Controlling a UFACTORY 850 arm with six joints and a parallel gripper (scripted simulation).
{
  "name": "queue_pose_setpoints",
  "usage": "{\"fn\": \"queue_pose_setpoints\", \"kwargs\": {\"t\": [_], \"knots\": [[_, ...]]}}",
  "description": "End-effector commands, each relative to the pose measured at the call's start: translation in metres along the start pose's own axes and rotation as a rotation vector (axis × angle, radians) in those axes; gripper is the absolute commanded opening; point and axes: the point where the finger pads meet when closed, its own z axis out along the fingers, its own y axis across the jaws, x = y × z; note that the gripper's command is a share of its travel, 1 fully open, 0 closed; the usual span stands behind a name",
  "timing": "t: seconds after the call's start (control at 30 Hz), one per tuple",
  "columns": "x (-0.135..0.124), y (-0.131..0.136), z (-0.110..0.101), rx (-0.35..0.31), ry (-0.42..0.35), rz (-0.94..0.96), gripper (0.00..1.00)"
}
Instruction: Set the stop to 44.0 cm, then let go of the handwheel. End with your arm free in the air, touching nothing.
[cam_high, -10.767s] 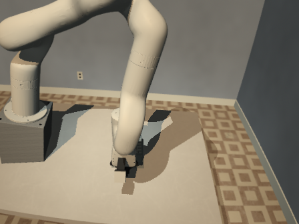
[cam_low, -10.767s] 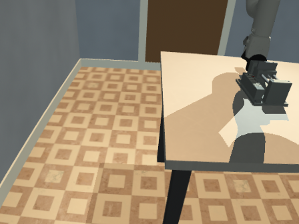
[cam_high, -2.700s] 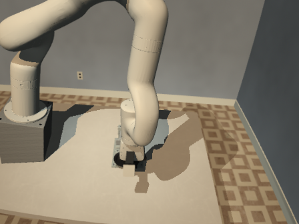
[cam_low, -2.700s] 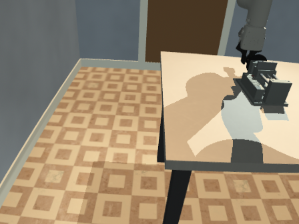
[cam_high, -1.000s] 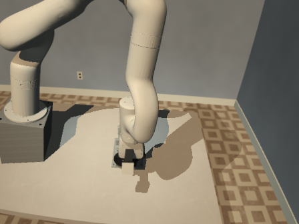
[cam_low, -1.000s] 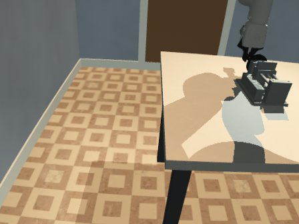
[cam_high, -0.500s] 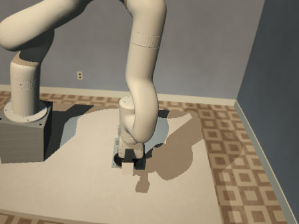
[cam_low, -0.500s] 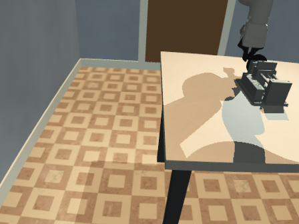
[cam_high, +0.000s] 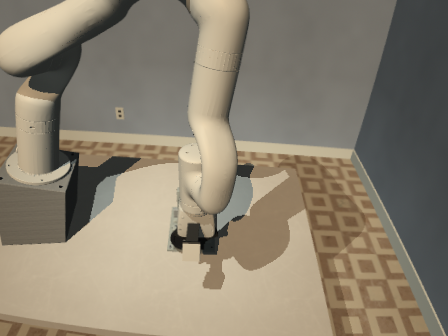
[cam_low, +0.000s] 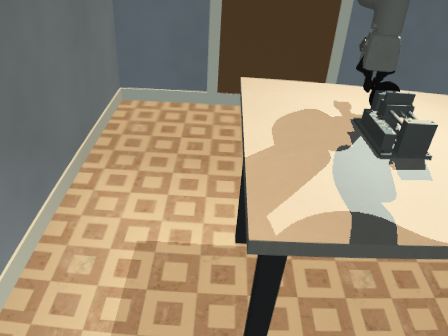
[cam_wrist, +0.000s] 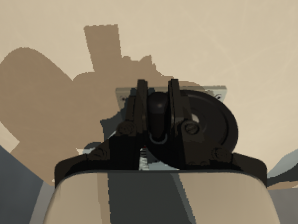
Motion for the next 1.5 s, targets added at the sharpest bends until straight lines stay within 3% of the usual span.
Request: {"fn": "queue_pose_setpoints", "kwargs": {"t": [0.0,0.63,0.67,1.47], "knots": [[0.0003,-0.0003,-0.0004,0.0,0.001,0.0,0.06],[0.0003,-0.0002,-0.0004,0.0,0.001,0.0,0.06],[0.0003,-0.0002,-0.0004,0.0,0.001,0.0,0.57],[0.0003,-0.0002,-0.0004,0.0,0.001,0.0,0.57]]}}
